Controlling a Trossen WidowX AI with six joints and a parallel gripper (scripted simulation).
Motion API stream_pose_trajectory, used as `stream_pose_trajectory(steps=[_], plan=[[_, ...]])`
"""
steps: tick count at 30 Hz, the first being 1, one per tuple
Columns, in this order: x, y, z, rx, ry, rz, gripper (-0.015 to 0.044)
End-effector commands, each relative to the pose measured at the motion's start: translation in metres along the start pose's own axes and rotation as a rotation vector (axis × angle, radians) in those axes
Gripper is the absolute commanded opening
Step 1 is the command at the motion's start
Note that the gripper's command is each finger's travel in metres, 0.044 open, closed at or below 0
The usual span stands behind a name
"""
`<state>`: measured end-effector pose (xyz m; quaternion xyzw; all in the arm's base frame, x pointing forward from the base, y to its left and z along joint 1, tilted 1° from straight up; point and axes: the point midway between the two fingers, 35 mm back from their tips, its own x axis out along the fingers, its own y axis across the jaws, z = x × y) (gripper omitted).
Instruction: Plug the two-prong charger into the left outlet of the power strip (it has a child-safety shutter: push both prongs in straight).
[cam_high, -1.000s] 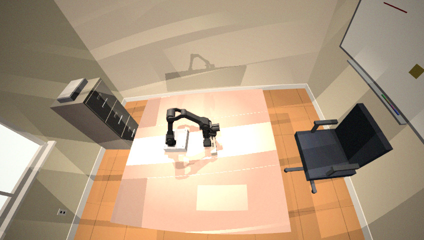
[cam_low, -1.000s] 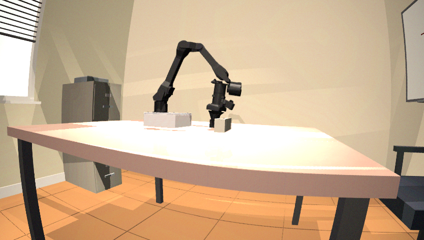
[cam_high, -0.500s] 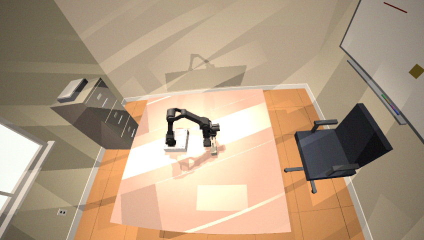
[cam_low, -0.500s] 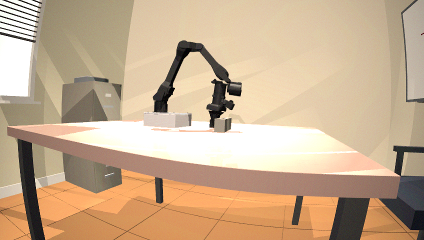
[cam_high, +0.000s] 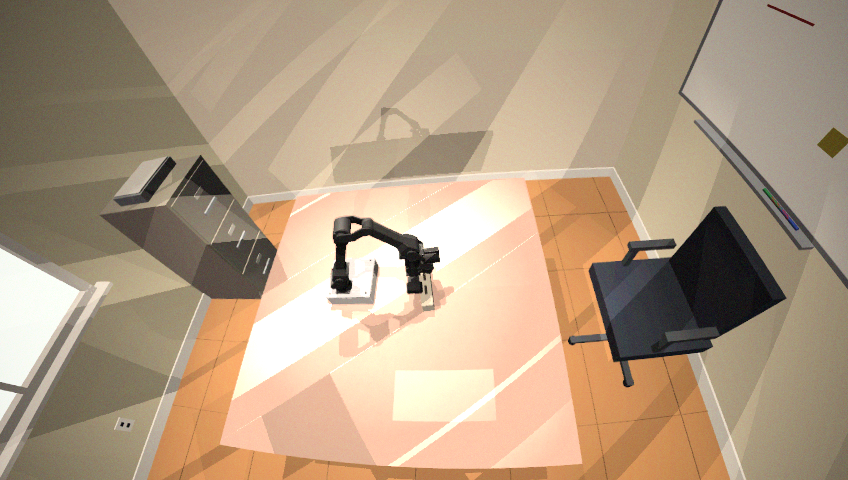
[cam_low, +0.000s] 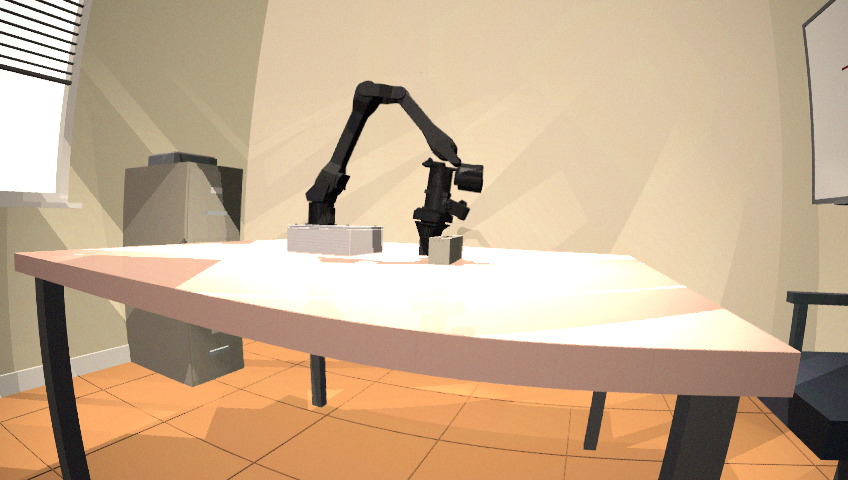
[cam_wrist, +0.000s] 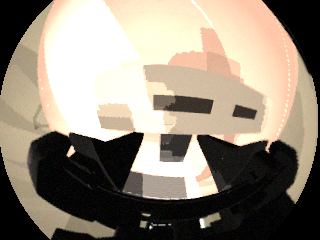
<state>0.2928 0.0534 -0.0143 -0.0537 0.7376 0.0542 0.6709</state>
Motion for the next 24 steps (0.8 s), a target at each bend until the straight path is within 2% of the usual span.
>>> stream_pose_trajectory(steps=[1,24], plan=[[0.0000,0.0000,-0.0002,0.000,-0.003,0.000,0.0440],[0.0007,0.0000,-0.0061,0.000,-0.020,0.002,0.0440]])
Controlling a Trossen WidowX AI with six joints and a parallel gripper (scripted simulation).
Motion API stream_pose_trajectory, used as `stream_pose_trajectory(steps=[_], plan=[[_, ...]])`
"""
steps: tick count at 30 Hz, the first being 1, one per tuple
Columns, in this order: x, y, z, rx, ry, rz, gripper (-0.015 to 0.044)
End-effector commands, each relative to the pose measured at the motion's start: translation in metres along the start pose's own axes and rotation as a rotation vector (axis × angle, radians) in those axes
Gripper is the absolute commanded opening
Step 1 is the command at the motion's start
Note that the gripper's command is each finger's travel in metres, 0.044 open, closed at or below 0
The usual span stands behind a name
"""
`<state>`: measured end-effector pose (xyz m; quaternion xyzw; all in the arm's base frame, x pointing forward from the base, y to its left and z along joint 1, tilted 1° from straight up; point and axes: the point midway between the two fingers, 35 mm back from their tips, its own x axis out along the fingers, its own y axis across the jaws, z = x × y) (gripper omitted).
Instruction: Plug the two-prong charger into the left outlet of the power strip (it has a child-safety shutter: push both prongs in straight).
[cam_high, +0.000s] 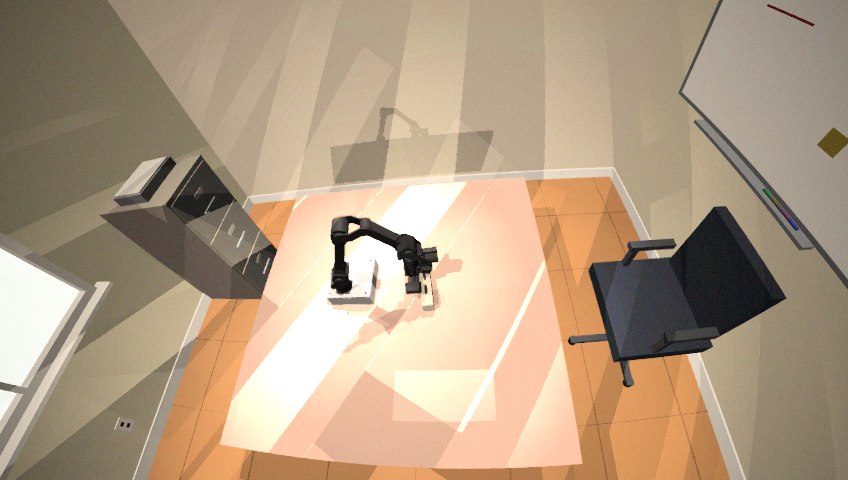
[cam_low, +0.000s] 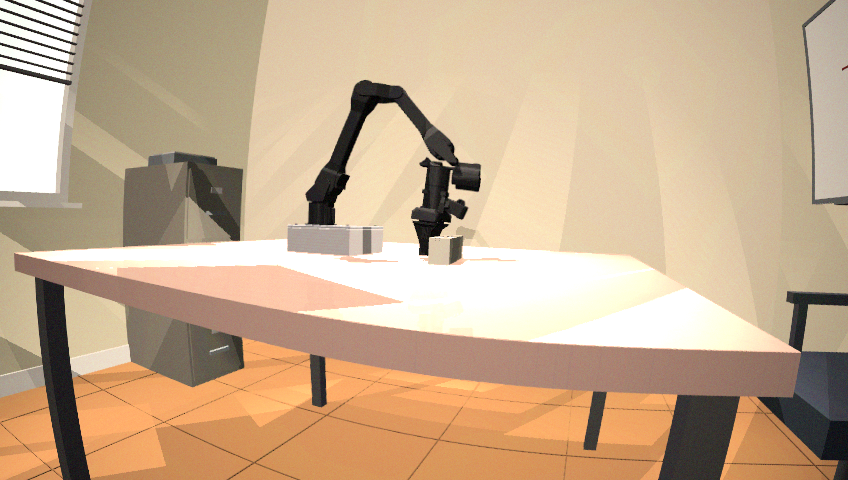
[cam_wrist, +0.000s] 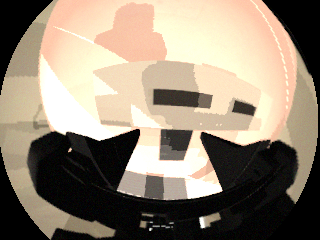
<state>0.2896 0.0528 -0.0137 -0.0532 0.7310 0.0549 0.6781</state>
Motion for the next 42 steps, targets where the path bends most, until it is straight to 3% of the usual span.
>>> stream_pose_trajectory(steps=[1,42], plan=[[0.001,0.000,-0.003,0.000,-0.001,0.001,0.0440],[0.002,0.000,-0.023,0.001,-0.017,0.003,0.0440]])
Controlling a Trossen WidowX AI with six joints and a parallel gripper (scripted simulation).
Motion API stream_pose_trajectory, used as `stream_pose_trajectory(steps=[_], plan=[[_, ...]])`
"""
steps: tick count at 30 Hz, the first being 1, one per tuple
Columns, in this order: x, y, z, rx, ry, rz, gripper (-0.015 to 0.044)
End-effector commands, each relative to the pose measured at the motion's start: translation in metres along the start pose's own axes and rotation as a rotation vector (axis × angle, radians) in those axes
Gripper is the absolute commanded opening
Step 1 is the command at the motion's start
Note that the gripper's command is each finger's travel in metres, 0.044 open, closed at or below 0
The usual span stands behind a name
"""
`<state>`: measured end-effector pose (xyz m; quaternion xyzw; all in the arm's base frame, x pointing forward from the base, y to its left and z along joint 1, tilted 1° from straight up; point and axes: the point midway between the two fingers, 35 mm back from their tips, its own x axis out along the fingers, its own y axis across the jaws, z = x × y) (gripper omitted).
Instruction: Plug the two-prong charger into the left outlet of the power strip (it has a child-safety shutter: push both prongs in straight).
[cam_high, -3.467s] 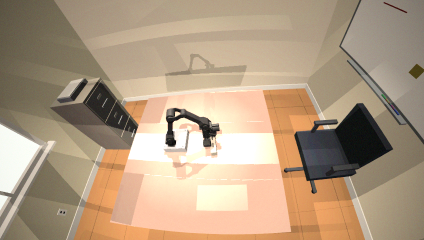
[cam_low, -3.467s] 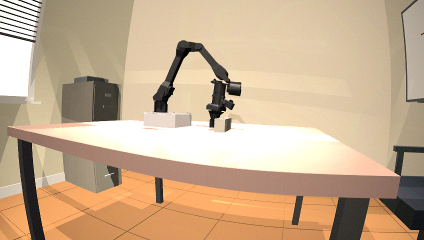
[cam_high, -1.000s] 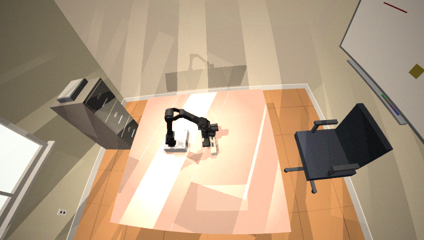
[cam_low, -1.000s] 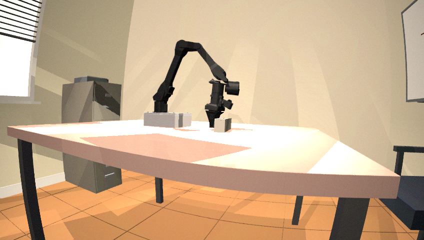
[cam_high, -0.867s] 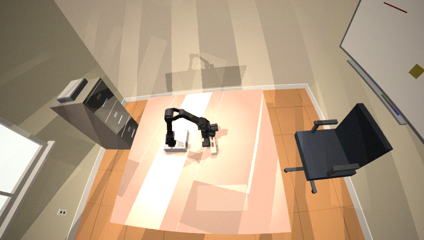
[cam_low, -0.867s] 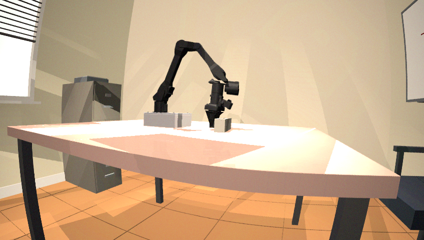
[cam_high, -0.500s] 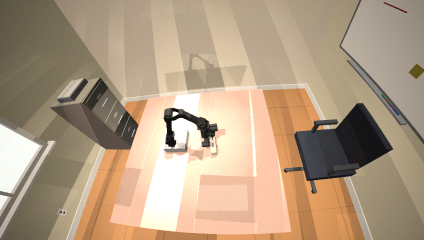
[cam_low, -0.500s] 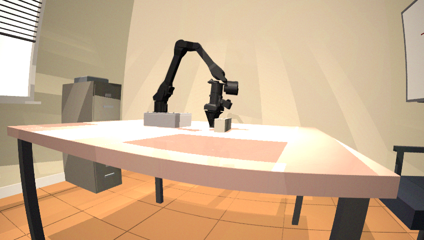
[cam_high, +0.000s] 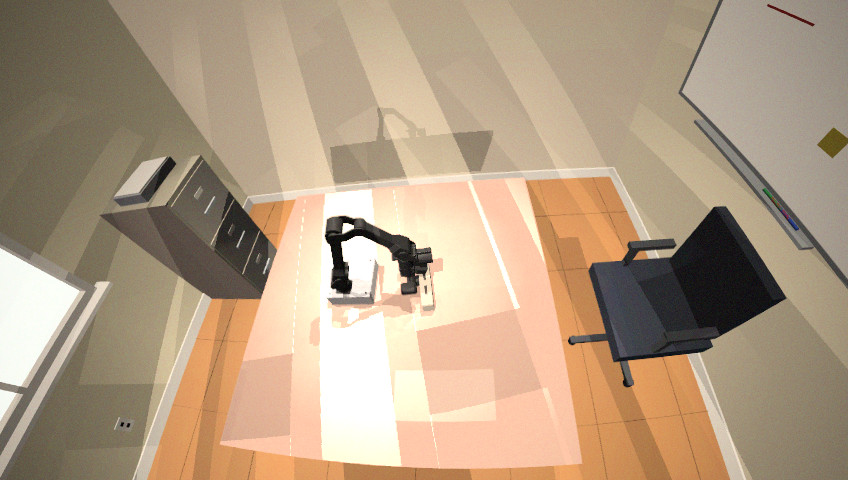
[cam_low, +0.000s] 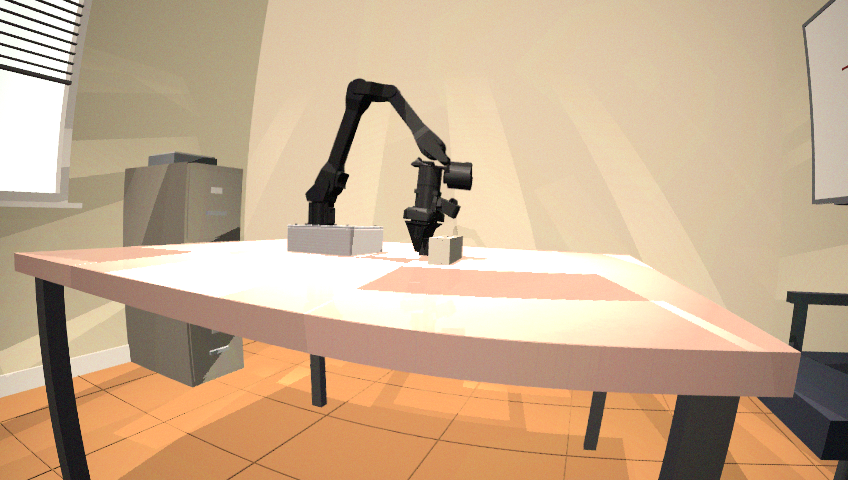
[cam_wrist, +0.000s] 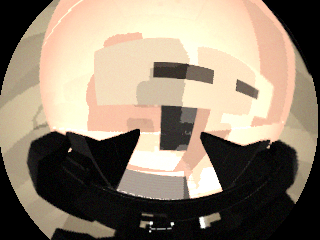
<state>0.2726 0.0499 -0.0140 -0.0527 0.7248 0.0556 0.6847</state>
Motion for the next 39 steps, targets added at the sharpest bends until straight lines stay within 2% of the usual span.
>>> stream_pose_trajectory(steps=[1,39], plan=[[0.001,0.000,-0.007,0.001,0.001,0.002,0.0440],[0.004,0.000,-0.050,0.001,0.005,0.002,0.0440]])
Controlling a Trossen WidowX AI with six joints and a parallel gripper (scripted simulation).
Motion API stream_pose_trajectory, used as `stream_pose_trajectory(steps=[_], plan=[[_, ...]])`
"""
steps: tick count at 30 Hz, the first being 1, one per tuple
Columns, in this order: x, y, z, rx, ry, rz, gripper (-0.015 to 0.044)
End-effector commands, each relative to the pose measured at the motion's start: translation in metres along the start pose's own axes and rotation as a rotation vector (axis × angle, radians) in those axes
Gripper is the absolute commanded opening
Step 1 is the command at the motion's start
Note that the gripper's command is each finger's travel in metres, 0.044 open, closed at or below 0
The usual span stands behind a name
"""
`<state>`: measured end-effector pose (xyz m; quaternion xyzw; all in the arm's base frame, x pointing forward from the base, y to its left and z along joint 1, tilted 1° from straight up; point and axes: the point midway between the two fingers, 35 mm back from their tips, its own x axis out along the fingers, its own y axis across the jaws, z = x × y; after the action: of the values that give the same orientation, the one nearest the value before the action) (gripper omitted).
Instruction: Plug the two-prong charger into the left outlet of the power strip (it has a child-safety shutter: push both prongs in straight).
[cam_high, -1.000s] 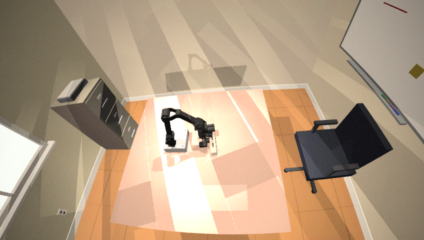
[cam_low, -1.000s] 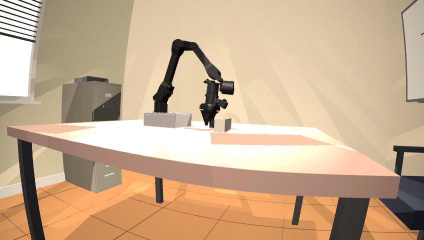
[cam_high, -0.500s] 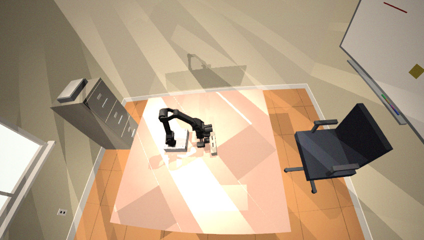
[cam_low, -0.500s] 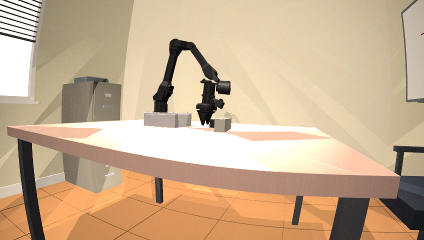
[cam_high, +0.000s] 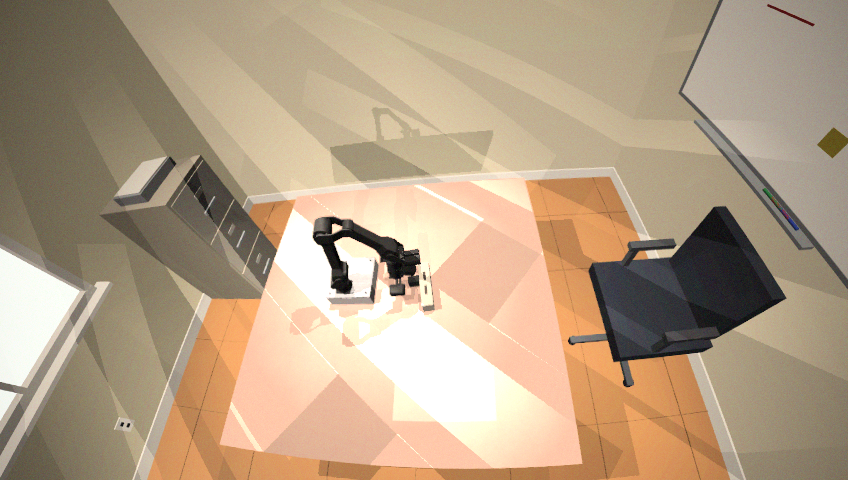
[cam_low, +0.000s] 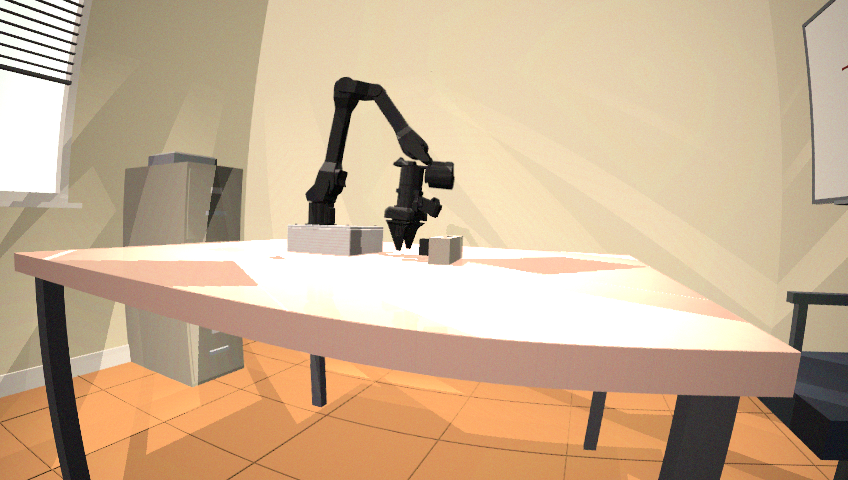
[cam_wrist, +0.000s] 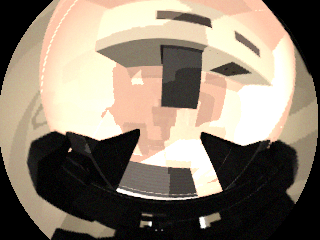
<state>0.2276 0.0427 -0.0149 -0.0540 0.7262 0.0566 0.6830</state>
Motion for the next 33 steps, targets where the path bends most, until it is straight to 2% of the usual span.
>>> stream_pose_trajectory(steps=[1,14,33], plan=[[-0.001,0.000,0.000,0.002,-0.008,-0.002,0.0440],[-0.078,0.001,0.013,0.217,-0.596,-0.045,0.0440],[-0.079,0.001,0.013,0.220,-0.604,-0.044,0.0440]])
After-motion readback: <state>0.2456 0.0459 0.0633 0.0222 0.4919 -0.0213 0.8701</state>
